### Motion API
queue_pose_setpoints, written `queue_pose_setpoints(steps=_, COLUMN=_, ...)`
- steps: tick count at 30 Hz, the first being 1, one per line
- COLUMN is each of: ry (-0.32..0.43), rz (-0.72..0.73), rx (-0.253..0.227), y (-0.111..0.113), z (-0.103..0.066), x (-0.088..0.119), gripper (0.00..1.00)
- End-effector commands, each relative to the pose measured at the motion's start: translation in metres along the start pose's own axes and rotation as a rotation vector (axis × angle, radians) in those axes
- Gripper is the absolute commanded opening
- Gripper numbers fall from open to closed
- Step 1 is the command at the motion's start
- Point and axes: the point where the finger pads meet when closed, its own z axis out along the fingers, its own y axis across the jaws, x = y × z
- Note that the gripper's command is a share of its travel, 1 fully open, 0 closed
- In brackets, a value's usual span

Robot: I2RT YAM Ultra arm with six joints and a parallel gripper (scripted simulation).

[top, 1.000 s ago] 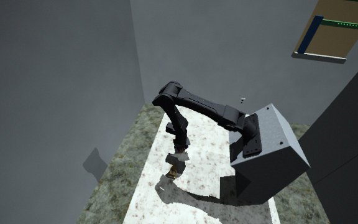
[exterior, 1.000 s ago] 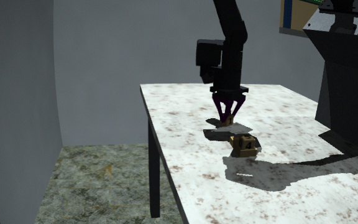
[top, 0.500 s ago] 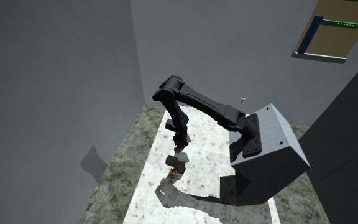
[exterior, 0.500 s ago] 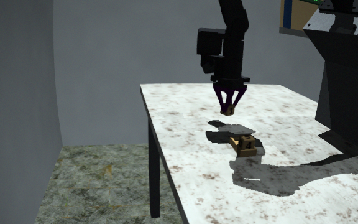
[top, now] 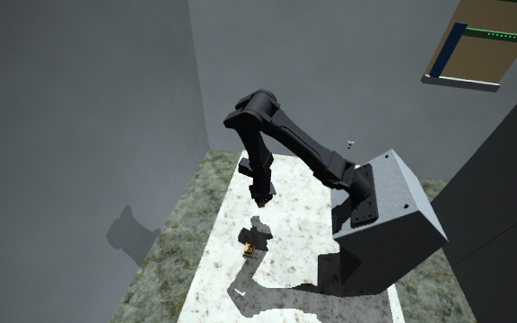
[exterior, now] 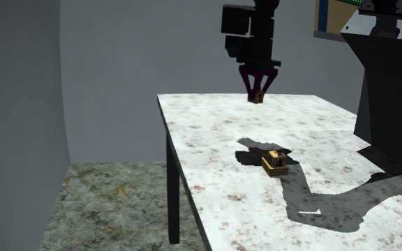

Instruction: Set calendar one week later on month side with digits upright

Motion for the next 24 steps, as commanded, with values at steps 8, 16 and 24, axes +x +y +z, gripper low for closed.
queue_pose_setpoints(steps=8, ry=0.006, rz=0.003, rx=0.014, y=-0.003, z=-0.003, x=0.0, gripper=0.26)
queue_pose_setpoints(steps=16, ry=0.007, rz=-0.058, rx=0.015, y=-0.001, z=-0.002, x=0.003, gripper=0.26)
queue_pose_setpoints(steps=24, ry=0.014, rz=-0.378, rx=0.018, y=0.01, z=-0.001, x=0.018, gripper=0.26)
